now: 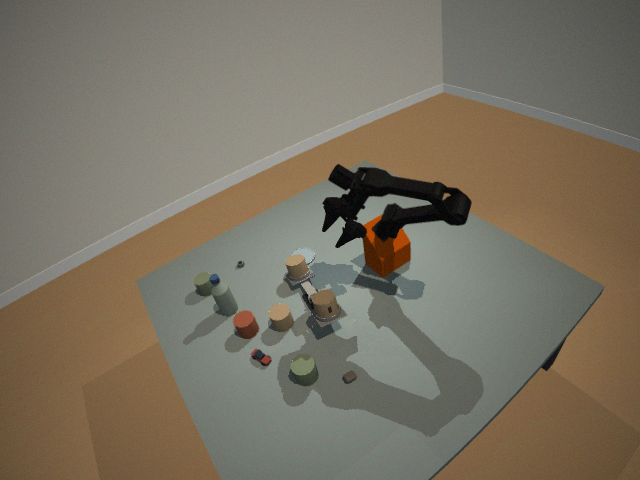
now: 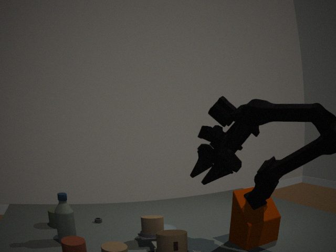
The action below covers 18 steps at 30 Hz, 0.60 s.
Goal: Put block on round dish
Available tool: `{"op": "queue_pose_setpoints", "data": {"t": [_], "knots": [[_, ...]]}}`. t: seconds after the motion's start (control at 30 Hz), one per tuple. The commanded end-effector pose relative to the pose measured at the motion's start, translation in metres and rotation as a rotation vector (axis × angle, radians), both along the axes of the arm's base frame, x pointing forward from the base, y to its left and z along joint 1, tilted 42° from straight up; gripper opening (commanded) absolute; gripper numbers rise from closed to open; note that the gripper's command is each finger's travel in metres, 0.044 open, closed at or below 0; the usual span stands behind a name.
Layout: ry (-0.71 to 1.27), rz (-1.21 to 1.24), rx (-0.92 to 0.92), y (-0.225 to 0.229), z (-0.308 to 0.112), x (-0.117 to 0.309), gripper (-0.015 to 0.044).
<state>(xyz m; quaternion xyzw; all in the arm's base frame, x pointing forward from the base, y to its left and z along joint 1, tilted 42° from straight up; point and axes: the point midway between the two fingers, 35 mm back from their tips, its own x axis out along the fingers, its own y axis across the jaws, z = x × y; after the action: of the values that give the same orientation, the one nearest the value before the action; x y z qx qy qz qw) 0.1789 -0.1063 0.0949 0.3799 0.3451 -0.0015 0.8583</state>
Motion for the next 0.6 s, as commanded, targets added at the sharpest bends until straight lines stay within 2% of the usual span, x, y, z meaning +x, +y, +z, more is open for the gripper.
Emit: {"op": "queue_pose_setpoints", "data": {"t": [0.0, 0.57], "knots": [[0.002, 0.031, -0.008, -0.002, -0.001, 0.002, 0.0440], [-0.003, 0.490, -0.271, -0.038, -0.027, 0.033, 0.0440]]}}
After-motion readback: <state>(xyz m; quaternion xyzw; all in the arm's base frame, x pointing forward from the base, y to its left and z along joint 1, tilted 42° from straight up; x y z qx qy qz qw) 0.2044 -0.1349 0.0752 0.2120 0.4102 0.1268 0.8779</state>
